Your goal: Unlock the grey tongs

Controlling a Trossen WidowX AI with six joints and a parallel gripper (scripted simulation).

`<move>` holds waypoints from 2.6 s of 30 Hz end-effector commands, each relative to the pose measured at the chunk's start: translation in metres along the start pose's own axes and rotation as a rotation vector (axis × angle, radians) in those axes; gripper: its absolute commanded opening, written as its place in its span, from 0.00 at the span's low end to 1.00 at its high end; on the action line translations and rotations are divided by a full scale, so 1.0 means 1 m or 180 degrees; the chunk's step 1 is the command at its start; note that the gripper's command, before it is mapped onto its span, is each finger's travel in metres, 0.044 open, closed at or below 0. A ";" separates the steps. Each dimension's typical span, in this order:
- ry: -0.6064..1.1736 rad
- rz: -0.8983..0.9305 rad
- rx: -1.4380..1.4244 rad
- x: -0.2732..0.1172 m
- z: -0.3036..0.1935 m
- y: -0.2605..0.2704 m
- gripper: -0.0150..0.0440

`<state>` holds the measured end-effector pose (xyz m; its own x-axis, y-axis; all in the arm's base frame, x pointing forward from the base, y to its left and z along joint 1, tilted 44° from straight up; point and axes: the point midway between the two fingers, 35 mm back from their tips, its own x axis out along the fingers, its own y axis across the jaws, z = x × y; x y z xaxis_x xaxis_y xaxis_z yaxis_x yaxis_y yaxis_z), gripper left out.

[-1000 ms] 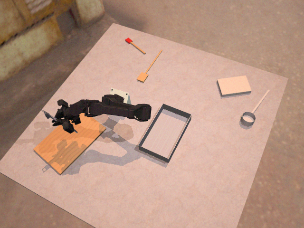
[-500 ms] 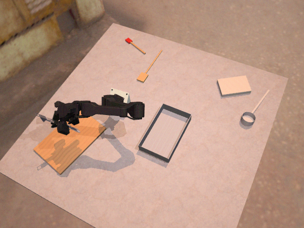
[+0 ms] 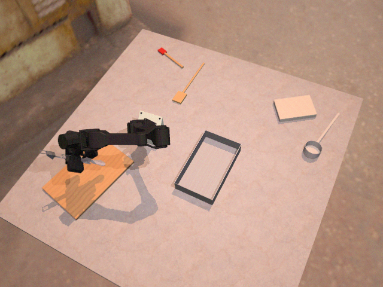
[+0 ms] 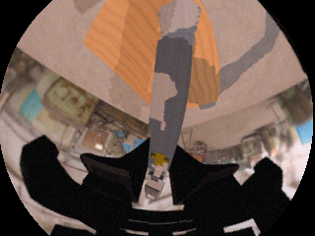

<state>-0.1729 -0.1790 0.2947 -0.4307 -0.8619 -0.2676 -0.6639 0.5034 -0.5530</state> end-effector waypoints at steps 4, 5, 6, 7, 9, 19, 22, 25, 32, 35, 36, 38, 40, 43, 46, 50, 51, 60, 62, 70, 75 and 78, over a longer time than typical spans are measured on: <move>-0.0359 0.0035 -0.0046 0.009 0.002 -0.002 0.00; -0.0420 0.0037 -0.0040 0.010 0.003 -0.003 0.00; -0.0480 0.0040 -0.0045 0.012 0.004 -0.003 0.00; -0.0541 0.0043 -0.0051 0.013 0.005 -0.003 0.00; -0.0663 0.0046 -0.0062 0.016 0.007 -0.004 0.00; -0.1282 0.0029 -0.0124 0.026 0.019 -0.008 0.00; -0.1470 0.0014 -0.0144 0.029 0.023 -0.009 0.00; -0.1644 -0.0005 -0.0163 0.031 0.026 -0.011 0.00; -0.1941 -0.0048 -0.0200 0.034 0.032 -0.014 0.00; -0.1941 -0.0048 -0.0200 0.034 0.032 -0.014 0.00; -0.1941 -0.0048 -0.0200 0.034 0.032 -0.014 0.00; -0.1942 -0.0048 -0.0201 0.035 0.032 -0.014 0.00; -0.1949 -0.0052 -0.0204 0.036 0.033 -0.014 0.00; -0.1969 -0.0063 -0.0215 0.039 0.035 -0.014 0.00; -0.1995 -0.0077 -0.0228 0.043 0.037 -0.014 0.00; -0.2028 -0.0094 -0.0246 0.048 0.040 -0.014 0.00; -0.2036 -0.0099 -0.0250 0.049 0.041 -0.014 0.00; -0.2110 -0.0138 -0.0291 0.060 0.049 -0.014 0.00; -0.2127 -0.0147 -0.0300 0.063 0.051 -0.014 0.00; -0.2193 -0.0181 -0.0338 0.072 0.059 -0.015 0.00; -0.2234 -0.0202 -0.0362 0.078 0.065 -0.015 0.00; -0.2258 -0.0215 -0.0376 0.082 0.068 -0.016 0.00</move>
<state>-0.1561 -0.2590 0.2350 0.0799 -0.7136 -0.6960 -0.7583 0.4096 -0.5071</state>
